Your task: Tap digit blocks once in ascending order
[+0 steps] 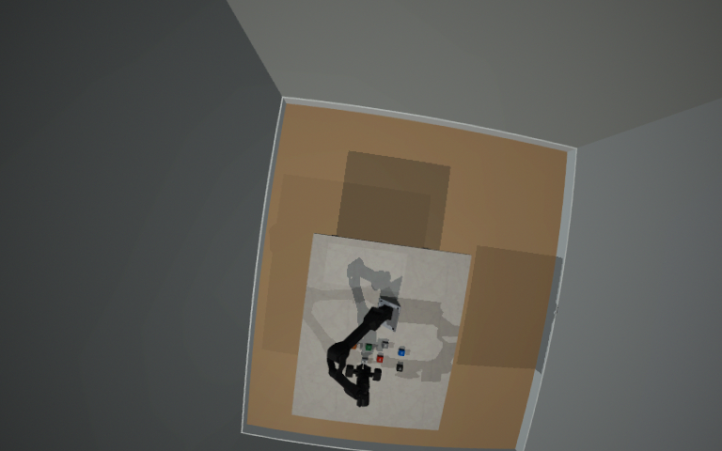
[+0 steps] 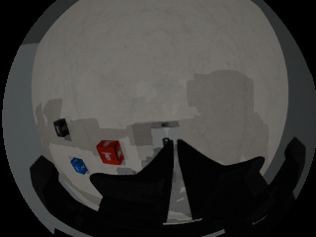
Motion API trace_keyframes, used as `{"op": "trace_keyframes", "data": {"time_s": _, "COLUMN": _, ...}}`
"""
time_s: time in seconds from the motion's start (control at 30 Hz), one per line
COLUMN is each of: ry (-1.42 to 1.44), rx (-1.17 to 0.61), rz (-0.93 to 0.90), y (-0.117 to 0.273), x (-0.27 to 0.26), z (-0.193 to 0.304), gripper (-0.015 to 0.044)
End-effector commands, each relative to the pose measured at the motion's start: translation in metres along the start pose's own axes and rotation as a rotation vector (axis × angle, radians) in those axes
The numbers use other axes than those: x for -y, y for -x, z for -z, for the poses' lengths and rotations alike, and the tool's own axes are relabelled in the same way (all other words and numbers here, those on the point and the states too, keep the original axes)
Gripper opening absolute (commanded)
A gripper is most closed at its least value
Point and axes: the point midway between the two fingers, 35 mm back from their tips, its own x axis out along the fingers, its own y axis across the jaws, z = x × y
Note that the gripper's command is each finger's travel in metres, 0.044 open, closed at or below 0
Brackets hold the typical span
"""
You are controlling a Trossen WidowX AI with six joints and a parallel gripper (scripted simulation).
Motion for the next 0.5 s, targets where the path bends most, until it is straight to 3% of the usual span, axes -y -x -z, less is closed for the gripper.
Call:
{"op": "trace_keyframes", "data": {"time_s": 0.0, "ry": 0.006, "rx": 0.000, "rz": 0.004, "y": -0.007, "x": 0.000, "z": 0.000, "gripper": 0.0020}}
{"op": "trace_keyframes", "data": {"time_s": 0.47, "ry": 0.006, "rx": 0.000, "rz": 0.005, "y": -0.021, "x": 0.000, "z": 0.001, "gripper": 0.0020}}
